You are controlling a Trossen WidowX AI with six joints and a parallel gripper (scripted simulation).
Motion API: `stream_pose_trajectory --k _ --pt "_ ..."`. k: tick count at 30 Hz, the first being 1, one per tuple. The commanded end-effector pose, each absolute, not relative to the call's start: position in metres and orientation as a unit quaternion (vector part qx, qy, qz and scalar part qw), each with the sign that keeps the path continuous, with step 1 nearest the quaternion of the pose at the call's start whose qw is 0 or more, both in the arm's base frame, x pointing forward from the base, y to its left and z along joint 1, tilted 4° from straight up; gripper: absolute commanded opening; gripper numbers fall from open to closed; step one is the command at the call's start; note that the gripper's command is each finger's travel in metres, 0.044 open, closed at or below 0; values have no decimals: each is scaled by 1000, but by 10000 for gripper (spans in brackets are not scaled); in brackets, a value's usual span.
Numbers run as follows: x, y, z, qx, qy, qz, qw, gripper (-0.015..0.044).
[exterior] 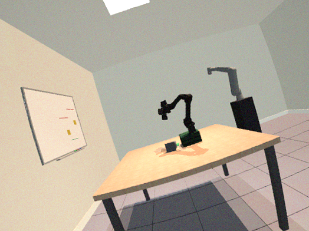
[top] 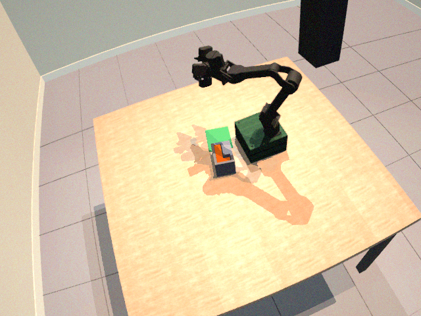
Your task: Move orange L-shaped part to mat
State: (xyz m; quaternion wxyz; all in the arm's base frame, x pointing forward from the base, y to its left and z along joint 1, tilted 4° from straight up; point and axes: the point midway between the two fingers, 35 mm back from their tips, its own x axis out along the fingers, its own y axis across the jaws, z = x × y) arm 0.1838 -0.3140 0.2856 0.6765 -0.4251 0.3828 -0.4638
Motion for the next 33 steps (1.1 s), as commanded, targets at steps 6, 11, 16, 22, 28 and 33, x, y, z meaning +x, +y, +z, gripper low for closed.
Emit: stream_pose_trajectory --k 6,11,16,22,28,33 --pt "297 -211 197 -231 390 -250 856 180" --pt "319 -128 152 -96 453 -145 874 180" --pt "308 -44 119 22 550 -80 831 180" --pt "268 33 100 112 665 -73 735 180" --pt "267 35 99 113 669 -74 731 180" --pt "272 37 72 114 669 -74 731 180"
